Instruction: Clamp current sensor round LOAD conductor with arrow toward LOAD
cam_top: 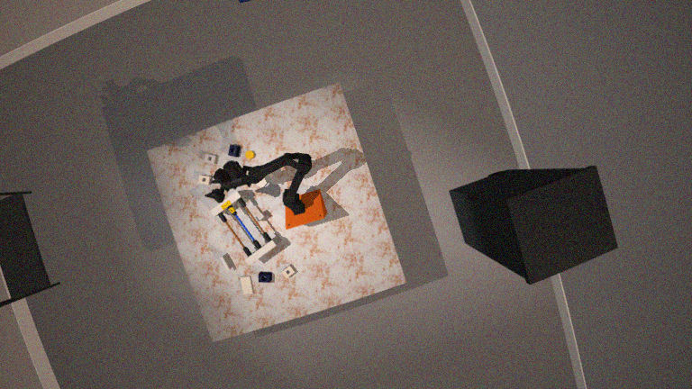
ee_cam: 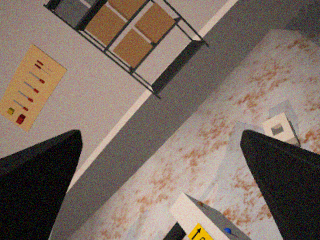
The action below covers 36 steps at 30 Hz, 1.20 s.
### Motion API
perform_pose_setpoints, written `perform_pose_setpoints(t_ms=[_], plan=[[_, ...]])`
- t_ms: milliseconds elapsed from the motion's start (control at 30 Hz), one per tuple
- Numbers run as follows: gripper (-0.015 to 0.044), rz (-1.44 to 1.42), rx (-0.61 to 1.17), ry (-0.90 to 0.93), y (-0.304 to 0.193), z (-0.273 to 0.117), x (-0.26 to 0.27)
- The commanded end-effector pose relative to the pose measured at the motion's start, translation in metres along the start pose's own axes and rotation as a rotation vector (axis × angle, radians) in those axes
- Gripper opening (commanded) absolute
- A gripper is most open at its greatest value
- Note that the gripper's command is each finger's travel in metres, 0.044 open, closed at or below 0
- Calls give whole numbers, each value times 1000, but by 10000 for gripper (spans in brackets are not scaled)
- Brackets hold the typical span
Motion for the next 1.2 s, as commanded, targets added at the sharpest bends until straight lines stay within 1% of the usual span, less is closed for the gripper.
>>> perform_pose_setpoints(t_ms=[0, 133, 233, 333, 433, 500, 1167], plan=[[440, 26, 242, -143, -36, 27, 2], [440, -36, 491, -343, -75, 41, 5], [440, -141, 636, -484, -99, 45, 12], [440, -306, 730, -623, -114, 45, 19], [440, -507, 769, -735, -119, 45, 27], [440, -559, 771, -757, -120, 46, 30], [440, -559, 771, -757, -120, 46, 30]])
Point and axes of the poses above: the point midway between the two fingers, 35 mm back from their tips, its own z axis out along the fingers, its own x axis across the jaws, y = z × x, the point moved 3 cm from there along -z, back along the fingers, and after that the axes turned 6 degrees about z, right-handed, at the moved point
